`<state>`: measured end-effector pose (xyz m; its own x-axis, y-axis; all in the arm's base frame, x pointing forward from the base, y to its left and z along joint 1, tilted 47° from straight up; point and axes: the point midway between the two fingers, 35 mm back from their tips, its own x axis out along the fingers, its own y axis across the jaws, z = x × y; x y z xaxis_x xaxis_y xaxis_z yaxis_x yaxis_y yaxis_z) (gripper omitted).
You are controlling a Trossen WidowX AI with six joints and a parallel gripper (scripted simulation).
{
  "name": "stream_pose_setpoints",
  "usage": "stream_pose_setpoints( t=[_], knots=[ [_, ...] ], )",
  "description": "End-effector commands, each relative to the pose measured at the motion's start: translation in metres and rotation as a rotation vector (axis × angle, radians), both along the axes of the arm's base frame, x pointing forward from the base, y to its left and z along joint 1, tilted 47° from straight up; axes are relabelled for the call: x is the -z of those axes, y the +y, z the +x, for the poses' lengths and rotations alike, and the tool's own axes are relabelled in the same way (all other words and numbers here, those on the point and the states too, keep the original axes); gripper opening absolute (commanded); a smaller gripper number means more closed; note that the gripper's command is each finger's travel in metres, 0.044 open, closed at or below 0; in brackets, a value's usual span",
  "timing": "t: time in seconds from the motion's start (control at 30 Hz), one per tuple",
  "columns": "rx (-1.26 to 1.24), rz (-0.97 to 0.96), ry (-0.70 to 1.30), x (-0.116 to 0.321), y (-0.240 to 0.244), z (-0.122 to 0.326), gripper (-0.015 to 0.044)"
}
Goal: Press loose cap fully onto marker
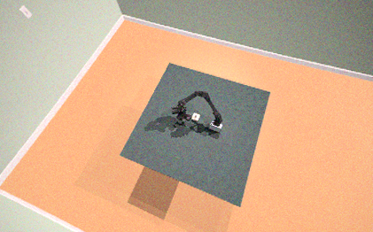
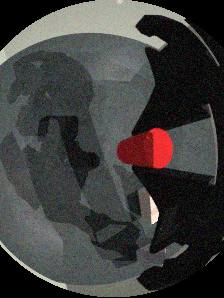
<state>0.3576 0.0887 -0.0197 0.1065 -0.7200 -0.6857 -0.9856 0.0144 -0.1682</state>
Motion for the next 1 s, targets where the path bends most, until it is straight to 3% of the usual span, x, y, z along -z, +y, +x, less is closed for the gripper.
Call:
stream_pose_setpoints(
  t=[0.0, 0.97],
  knots=[
    [0.007, 0.008, -0.005, -0.01, 0.0, -0.006, 0.0],
    [0.006, 0.008, 0.001, -0.067, -0.011, -0.076, 0.0]
  ],
)
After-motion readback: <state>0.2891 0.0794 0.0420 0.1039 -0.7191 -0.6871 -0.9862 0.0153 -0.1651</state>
